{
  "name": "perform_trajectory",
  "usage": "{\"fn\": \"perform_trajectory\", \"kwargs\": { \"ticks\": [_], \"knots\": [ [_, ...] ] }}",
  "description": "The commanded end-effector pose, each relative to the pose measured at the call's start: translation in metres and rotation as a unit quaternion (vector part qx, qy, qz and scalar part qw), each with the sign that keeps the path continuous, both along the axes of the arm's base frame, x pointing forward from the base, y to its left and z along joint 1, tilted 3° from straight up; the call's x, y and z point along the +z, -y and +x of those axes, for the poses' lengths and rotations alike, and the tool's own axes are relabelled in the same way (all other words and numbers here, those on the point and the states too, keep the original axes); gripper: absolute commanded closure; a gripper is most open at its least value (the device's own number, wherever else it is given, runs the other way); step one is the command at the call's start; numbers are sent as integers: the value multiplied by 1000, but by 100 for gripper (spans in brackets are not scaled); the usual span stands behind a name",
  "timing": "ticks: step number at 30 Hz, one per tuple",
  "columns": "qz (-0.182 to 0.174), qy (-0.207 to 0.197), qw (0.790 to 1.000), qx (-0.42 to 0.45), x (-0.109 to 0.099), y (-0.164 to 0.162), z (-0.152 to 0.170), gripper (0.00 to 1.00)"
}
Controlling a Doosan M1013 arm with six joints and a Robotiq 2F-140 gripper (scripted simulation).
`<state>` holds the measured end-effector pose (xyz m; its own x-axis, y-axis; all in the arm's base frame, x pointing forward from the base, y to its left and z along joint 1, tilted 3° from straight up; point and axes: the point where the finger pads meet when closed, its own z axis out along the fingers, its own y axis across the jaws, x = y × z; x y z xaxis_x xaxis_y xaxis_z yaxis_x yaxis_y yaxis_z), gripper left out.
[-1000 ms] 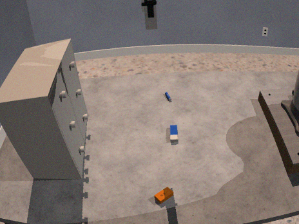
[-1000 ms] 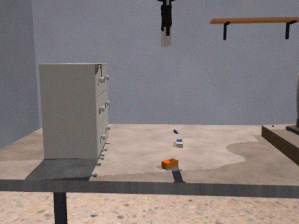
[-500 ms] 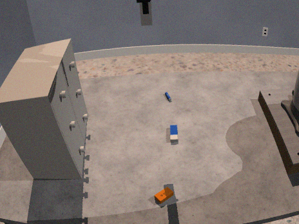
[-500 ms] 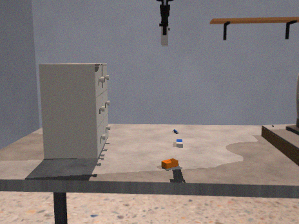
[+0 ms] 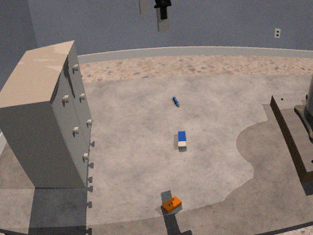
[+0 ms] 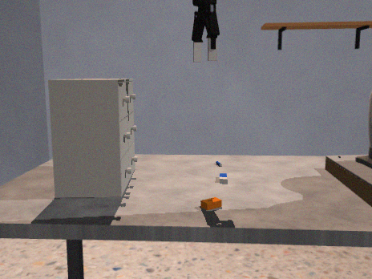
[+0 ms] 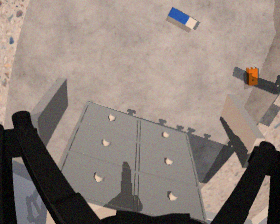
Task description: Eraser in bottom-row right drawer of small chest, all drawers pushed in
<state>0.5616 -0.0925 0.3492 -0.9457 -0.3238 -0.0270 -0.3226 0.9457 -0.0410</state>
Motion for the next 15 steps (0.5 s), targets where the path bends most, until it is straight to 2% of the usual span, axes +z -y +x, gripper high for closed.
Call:
{"fn": "perform_trajectory", "kwargs": {
  "ticks": [1,7,10,14,15],
  "knots": [
    [1,-1,996,88,-7,0,1,0],
    [-9,-7,961,276,-29,1,4,0],
    [-15,-11,934,358,-42,1,5,0],
    [-22,-17,886,462,-60,2,7,0],
    [-22,-17,886,462,-60,2,7,0]
  ]
}}
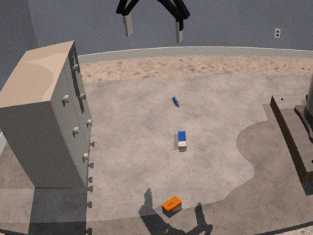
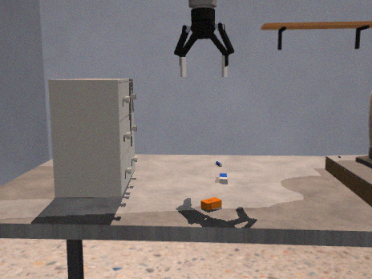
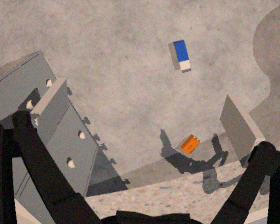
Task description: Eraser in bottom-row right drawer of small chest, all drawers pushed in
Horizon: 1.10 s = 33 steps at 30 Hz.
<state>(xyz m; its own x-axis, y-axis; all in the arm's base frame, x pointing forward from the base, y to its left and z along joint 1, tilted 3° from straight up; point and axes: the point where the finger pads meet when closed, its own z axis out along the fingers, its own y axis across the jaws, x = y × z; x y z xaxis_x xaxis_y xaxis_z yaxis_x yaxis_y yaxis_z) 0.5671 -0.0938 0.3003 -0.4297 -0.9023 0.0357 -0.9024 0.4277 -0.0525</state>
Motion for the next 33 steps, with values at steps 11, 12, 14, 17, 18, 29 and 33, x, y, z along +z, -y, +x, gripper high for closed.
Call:
{"fn": "perform_trajectory", "kwargs": {
  "ticks": [11,12,14,17,18,29,33],
  "knots": [
    [-17,-19,918,395,-50,1,2,0],
    [-19,-21,906,421,-53,1,2,0],
    [-22,-25,881,473,-58,1,2,0],
    [-26,-28,852,522,-62,1,2,0],
    [-26,-28,852,522,-62,1,2,0],
    [-33,-40,621,782,-71,1,1,0],
    [-27,-35,531,846,-71,1,1,0]
  ]
}}
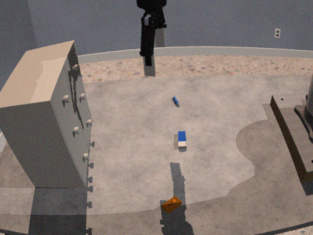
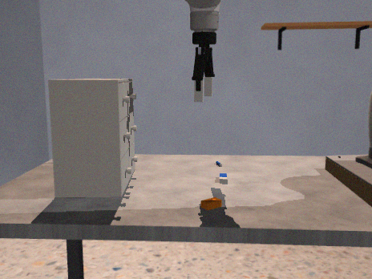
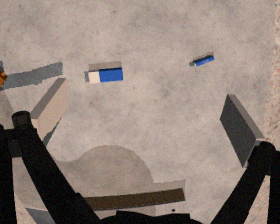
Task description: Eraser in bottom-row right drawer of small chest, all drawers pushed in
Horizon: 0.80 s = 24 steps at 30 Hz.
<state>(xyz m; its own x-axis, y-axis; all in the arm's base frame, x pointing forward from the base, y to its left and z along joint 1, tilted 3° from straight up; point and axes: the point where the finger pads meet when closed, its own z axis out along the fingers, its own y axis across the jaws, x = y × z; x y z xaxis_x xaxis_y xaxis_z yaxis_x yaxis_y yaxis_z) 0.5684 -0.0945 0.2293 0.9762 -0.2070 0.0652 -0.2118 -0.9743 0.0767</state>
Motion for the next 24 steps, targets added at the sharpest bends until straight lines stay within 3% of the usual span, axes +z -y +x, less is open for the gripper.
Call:
{"fn": "perform_trajectory", "kwargs": {
  "ticks": [1,11,19,24],
  "knots": [
    [22,-9,994,110,0,0,0,0],
    [26,3,990,139,-2,0,2,0],
    [24,33,989,141,-7,0,8,0],
    [21,72,987,143,-13,-1,15,0]
  ]
}}
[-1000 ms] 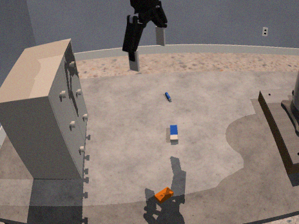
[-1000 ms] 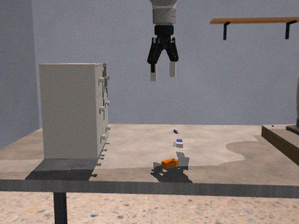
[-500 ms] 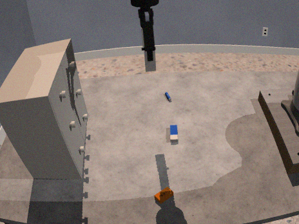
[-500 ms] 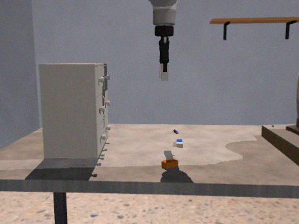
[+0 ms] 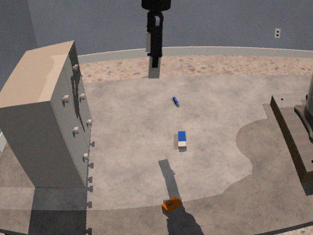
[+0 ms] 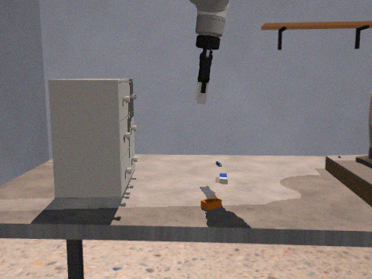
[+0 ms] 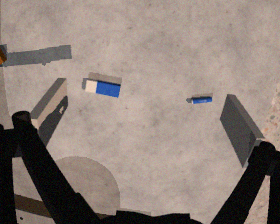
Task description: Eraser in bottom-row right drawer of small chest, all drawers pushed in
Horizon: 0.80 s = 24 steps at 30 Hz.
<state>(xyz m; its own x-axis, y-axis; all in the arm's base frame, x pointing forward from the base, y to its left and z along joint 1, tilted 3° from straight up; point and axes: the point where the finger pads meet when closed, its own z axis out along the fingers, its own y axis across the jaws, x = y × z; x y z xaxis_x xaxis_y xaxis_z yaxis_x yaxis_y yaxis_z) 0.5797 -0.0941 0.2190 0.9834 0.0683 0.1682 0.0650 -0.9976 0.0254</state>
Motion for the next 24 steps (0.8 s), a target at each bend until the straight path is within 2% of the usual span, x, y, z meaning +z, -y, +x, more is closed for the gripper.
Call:
{"fn": "perform_trajectory", "kwargs": {
  "ticks": [1,10,12,17,24],
  "knots": [
    [2,28,1000,1,-5,0,5,0],
    [10,138,990,4,-22,-1,24,0],
    [10,138,990,4,-22,-1,24,0],
    [14,202,979,5,-32,-2,35,0],
    [18,255,967,7,-41,-2,45,0]
  ]
}}
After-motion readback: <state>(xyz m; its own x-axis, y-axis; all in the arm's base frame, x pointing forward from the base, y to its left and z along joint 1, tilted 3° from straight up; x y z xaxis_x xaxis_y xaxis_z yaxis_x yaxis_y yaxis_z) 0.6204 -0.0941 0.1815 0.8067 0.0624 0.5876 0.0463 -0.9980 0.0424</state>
